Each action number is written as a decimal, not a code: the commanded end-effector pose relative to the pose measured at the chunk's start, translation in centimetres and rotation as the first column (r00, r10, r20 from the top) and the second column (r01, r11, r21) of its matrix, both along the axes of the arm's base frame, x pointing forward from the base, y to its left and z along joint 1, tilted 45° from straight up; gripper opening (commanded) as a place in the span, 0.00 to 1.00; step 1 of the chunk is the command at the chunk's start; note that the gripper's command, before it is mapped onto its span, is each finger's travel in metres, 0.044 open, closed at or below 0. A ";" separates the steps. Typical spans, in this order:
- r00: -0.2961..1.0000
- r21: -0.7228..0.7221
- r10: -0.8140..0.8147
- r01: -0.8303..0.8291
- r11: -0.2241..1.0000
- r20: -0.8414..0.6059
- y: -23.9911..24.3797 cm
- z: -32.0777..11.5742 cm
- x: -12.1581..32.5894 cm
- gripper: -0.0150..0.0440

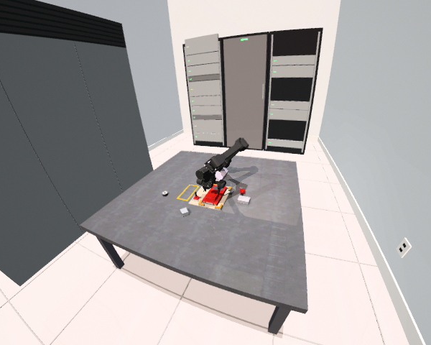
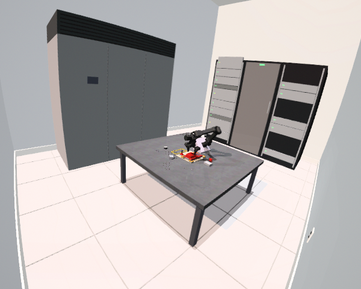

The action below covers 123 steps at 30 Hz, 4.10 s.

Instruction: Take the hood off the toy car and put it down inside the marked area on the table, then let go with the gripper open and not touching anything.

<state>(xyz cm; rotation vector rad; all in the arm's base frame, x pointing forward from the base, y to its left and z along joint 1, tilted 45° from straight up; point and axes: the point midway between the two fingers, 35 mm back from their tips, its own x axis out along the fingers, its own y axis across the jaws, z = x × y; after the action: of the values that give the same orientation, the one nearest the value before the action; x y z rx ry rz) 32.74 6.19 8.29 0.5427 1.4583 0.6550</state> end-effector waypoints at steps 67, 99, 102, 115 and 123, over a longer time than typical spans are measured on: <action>1.000 0.001 0.001 -0.001 1.000 0.006 1.6 -1.4 -0.1 0.50; 1.000 -0.001 0.001 -0.001 1.000 0.005 0.1 0.1 0.0 0.25; 1.000 -0.001 0.001 -0.001 1.000 0.005 0.0 0.2 -0.1 0.25; 1.000 -0.003 0.001 -0.001 1.000 0.004 -1.8 2.0 0.0 0.25; 1.000 0.001 -0.005 0.005 1.000 0.001 -2.9 3.2 0.0 0.25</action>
<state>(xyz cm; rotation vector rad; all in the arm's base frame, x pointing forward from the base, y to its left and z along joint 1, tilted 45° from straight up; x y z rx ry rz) 32.79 3.14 11.61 0.5456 1.4507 0.6507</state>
